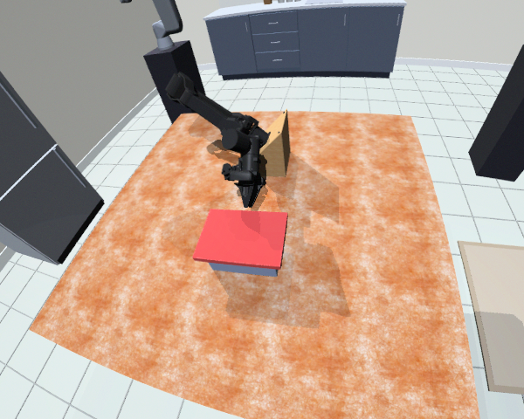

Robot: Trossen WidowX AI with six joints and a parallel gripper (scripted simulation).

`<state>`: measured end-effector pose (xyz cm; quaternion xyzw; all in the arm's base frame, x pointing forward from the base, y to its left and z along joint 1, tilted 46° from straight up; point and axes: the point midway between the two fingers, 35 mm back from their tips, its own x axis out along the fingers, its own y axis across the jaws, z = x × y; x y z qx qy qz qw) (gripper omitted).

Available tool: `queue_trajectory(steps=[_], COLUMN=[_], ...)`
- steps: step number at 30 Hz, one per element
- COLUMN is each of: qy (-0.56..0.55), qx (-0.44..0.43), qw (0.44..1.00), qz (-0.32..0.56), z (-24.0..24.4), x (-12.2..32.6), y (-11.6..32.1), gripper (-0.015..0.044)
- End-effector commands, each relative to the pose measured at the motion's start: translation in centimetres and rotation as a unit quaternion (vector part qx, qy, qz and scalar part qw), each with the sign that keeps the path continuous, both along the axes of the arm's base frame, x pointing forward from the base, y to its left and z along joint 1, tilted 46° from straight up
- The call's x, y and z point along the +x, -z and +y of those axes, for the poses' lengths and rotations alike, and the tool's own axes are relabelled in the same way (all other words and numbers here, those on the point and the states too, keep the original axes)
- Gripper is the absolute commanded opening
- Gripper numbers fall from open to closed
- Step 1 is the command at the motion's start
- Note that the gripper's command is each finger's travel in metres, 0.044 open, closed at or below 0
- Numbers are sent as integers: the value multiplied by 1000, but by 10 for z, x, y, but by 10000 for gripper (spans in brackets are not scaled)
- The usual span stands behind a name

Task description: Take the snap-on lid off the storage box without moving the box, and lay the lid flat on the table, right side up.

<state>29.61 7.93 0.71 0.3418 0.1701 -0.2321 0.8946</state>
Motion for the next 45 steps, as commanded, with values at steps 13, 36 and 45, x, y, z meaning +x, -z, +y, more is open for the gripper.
queue_trajectory(steps=[13,36,45], qy=[-4,-3,-3], qx=[-2,-1,0], qw=[1000,1000,1000], qz=[-5,-6,-7], z=[-10,-10,-8], x=[21,22,21], y=[11,10,8], gripper=[235,0,0])
